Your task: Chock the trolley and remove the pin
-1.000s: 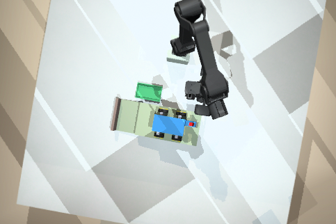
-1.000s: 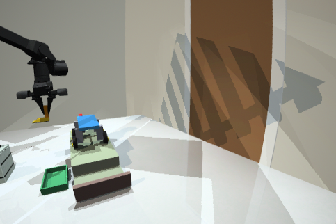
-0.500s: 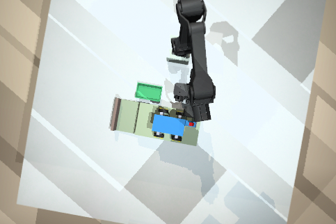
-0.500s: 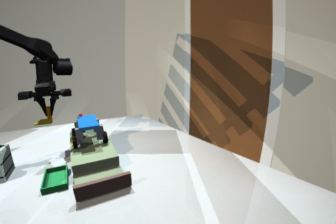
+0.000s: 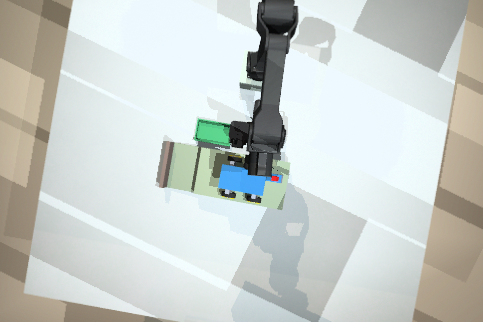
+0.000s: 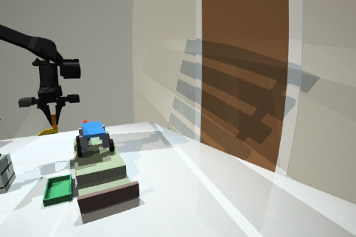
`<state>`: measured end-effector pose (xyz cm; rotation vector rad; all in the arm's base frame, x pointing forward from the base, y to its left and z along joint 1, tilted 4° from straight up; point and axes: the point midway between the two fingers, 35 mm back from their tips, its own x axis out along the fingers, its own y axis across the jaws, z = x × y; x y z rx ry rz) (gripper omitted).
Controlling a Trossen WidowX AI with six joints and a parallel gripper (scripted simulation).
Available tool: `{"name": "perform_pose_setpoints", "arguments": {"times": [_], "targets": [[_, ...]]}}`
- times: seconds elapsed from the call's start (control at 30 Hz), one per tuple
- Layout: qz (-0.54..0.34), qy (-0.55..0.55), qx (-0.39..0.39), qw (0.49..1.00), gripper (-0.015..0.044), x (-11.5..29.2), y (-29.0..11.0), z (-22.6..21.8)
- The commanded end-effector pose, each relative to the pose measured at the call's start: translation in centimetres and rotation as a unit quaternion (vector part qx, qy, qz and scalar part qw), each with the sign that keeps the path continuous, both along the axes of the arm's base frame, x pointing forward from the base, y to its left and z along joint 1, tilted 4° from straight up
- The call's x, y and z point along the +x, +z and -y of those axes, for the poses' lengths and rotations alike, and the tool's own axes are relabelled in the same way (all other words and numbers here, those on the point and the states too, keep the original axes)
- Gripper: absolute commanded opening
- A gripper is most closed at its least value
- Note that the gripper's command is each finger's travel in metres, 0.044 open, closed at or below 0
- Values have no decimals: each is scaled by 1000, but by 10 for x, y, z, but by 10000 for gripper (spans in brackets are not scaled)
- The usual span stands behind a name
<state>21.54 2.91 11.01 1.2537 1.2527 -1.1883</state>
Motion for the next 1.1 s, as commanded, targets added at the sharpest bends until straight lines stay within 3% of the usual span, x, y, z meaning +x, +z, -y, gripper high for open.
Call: {"name": "perform_pose_setpoints", "arguments": {"times": [0.0,1.07], "targets": [[-3,2,-3,1000,0,4,-3,12],[-2,2,-7,1000,0,34,-21,136]]}}
